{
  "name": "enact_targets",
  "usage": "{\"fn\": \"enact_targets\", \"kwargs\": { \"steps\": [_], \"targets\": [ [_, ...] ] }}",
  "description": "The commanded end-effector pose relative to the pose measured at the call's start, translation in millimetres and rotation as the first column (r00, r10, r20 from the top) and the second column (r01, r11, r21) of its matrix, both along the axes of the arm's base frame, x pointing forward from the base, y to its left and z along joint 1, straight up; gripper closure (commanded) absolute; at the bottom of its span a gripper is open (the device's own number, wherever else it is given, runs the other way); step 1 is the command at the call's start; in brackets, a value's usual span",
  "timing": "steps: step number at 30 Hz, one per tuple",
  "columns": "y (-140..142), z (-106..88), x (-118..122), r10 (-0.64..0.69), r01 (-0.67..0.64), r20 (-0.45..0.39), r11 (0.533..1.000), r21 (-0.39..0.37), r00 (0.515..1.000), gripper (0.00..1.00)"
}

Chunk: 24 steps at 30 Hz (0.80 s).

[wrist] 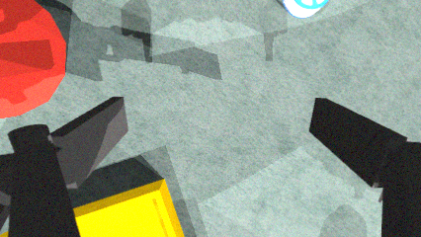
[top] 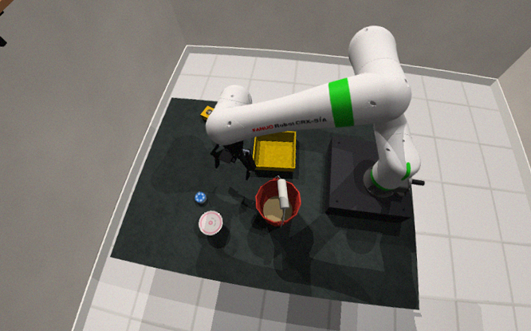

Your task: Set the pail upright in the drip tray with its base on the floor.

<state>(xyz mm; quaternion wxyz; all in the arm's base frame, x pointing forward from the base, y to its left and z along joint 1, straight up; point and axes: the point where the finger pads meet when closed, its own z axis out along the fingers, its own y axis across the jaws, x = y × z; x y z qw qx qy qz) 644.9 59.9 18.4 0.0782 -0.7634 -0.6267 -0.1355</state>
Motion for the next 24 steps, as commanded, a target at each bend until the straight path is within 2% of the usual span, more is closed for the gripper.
{"fn": "enact_targets", "kwargs": {
  "steps": [1,4,11,13,14,16,24],
  "targets": [
    [9.0,11.4,6.0,0.001,-0.001,0.022,1.000,0.008,1.000,0.00],
    [33.8,39.3,18.1,0.005,-0.007,0.073,0.999,0.031,0.997,0.00],
    [77.8,90.6,34.0,0.008,-0.021,0.160,0.997,0.077,0.987,0.00],
    [77.8,90.6,34.0,0.008,-0.021,0.160,0.997,0.077,0.987,0.00],
    [96.7,113.4,38.8,0.009,-0.029,0.195,0.995,0.098,0.981,0.00],
    [104.9,123.4,40.5,0.009,-0.032,0.210,0.994,0.108,0.978,0.00],
    [157.2,190.1,45.7,0.006,-0.061,0.302,0.983,0.173,0.953,0.00]
  ]
}}
